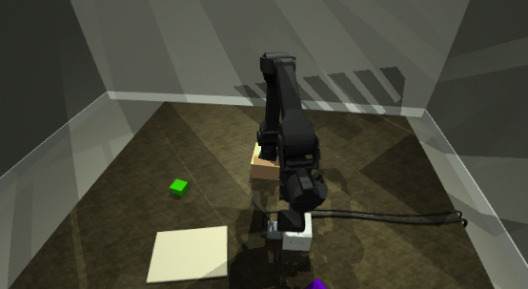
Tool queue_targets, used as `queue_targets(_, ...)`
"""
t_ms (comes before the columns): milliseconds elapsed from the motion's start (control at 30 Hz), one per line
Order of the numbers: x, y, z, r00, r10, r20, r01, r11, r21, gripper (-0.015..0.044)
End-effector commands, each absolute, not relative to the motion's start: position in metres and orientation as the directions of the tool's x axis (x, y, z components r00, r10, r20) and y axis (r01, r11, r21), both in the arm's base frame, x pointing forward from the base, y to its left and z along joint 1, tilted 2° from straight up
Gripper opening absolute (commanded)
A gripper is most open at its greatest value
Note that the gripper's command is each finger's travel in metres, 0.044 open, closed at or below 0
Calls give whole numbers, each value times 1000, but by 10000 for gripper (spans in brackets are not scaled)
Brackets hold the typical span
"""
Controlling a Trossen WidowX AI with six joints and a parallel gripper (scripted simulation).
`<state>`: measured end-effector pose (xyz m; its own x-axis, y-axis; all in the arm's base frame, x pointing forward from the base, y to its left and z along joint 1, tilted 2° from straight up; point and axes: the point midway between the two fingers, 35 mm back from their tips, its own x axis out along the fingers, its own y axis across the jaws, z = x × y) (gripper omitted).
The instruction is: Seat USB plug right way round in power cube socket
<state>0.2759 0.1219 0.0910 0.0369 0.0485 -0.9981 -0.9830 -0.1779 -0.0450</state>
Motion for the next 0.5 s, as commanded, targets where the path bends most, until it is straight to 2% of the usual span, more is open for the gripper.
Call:
queue_targets(0, 275, 122, 85, 31, 50, -998, -984, -172, -40, 440)
queue_targets(267, 275, 122, 83, 31, 50, -998, -984, -172, -40, 440)
queue_targets(467, 276, 122, 85, 34, 47, -998, -983, -178, -42, 282)
